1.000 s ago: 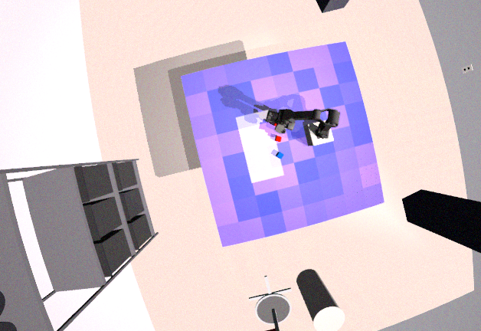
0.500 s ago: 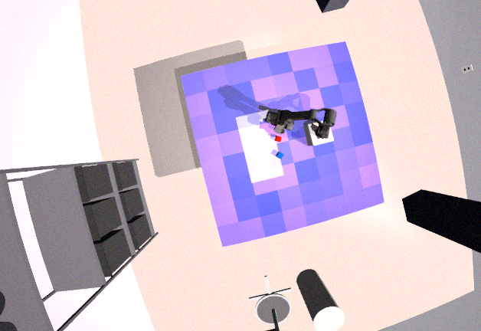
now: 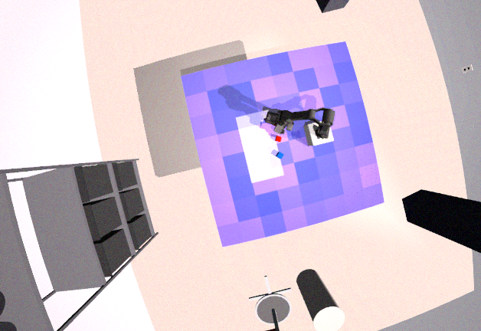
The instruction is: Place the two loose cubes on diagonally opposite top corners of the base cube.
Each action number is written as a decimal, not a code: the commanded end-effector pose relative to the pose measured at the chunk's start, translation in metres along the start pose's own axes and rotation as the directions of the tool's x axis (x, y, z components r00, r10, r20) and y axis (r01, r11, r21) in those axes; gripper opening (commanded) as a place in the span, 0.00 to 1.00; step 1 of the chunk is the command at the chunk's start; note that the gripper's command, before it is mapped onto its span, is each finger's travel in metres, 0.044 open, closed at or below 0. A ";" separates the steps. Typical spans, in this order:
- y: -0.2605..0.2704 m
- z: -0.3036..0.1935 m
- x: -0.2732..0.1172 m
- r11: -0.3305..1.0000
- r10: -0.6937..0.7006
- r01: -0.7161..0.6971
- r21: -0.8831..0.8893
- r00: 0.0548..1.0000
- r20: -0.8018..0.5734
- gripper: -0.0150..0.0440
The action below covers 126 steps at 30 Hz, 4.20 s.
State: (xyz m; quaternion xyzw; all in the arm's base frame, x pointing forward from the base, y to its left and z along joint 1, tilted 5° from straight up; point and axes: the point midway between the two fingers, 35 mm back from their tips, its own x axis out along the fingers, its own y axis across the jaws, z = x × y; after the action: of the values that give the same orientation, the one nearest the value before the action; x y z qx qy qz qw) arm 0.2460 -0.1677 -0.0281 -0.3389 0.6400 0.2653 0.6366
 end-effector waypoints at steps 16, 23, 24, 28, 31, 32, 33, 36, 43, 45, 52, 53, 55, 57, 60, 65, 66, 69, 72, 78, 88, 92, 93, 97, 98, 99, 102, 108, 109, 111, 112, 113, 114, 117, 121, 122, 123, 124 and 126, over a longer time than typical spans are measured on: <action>-0.006 0.001 -0.047 1.000 0.002 -0.002 -0.004 1.000 0.003 0.43; -0.006 0.001 -0.069 1.000 0.002 -0.002 -0.004 1.000 0.003 0.43; -0.006 0.001 -0.072 1.000 0.002 -0.002 -0.004 1.000 0.003 0.43; -0.005 0.001 -0.085 1.000 0.002 -0.002 -0.004 1.000 0.003 0.43; -0.004 0.001 -0.094 1.000 0.002 -0.002 -0.004 1.000 0.003 0.43; -0.003 0.001 -0.098 1.000 0.002 -0.002 -0.004 1.000 0.003 0.43; -0.003 0.000 -0.101 1.000 0.002 -0.002 -0.004 1.000 0.003 0.43; -0.002 0.000 -0.108 1.000 0.002 -0.002 -0.004 1.000 0.003 0.43; -0.001 0.011 -0.107 1.000 0.003 -0.003 -0.029 1.000 0.005 0.43; -0.001 0.017 -0.106 0.999 0.004 -0.003 -0.044 1.000 0.006 0.43; 0.001 0.039 -0.102 0.996 0.005 -0.004 -0.094 1.000 0.009 0.43; 0.002 0.042 -0.101 0.995 0.006 -0.005 -0.101 1.000 0.010 0.43; 0.003 0.048 -0.100 0.993 0.006 -0.005 -0.115 1.000 0.010 0.43; 0.004 0.054 -0.099 0.992 0.006 -0.005 -0.130 1.000 0.011 0.43; 0.006 0.064 -0.098 0.989 0.007 -0.005 -0.151 1.000 0.012 0.43; 0.010 0.079 -0.095 0.982 0.008 -0.005 -0.187 1.000 0.014 0.43; 0.011 0.082 -0.095 0.981 0.008 -0.005 -0.194 1.000 0.014 0.43; 0.014 0.091 -0.093 0.977 0.009 -0.006 -0.215 1.000 0.015 0.43; 0.017 0.100 -0.092 0.972 0.010 -0.006 -0.236 1.000 0.016 0.43; 0.025 0.118 -0.089 0.961 0.011 -0.005 -0.278 1.000 0.018 0.43; 0.040 0.147 -0.084 0.938 0.012 -0.005 -0.346 1.000 0.019 0.43; 0.047 0.158 -0.082 0.928 0.012 -0.004 -0.373 1.000 0.020 0.43; 0.049 0.161 -0.081 0.925 0.013 -0.004 -0.380 1.000 0.020 0.43; 0.056 0.171 -0.079 0.914 0.013 -0.003 -0.407 1.000 0.020 0.43; 0.058 0.174 -0.079 0.911 0.013 -0.003 -0.413 1.000 0.021 0.43; 0.060 0.176 -0.079 0.908 0.013 -0.003 -0.420 1.000 0.021 0.43; 0.066 0.184 -0.077 0.898 0.013 -0.002 -0.439 1.000 0.021 0.43; 0.080 0.199 -0.074 0.878 0.013 -0.001 -0.478 1.000 0.021 0.43; 0.082 0.201 -0.074 0.875 0.013 -0.001 -0.484 1.000 0.022 0.43; 0.087 0.206 -0.073 0.868 0.013 0.000 -0.497 1.000 0.022 0.43; 0.089 0.208 -0.072 0.864 0.013 0.000 -0.503 1.000 0.022 0.43; 0.091 0.211 -0.072 0.861 0.013 0.000 -0.509 1.000 0.022 0.43; 0.094 0.213 -0.072 0.857 0.013 0.000 -0.515 1.000 0.022 0.43; 0.101 0.220 -0.070 0.846 0.013 0.001 -0.534 1.000 0.022 0.43; 0.105 0.223 -0.069 0.840 0.012 0.002 -0.543 1.000 0.022 0.43; 0.105 0.223 -0.069 0.840 0.012 0.002 -0.543 1.000 0.022 0.43; 0.105 0.223 -0.069 0.840 0.012 0.002 -0.543 1.000 0.022 0.43; 0.105 0.223 -0.069 0.840 0.012 0.002 -0.543 1.000 0.022 0.43; 0.105 0.223 -0.069 0.840 0.012 0.002 -0.543 1.000 0.022 0.43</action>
State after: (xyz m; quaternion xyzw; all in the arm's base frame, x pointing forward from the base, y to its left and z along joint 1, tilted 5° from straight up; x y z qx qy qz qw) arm 0.3031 0.0761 0.0214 -0.4995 0.5311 0.4433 0.5215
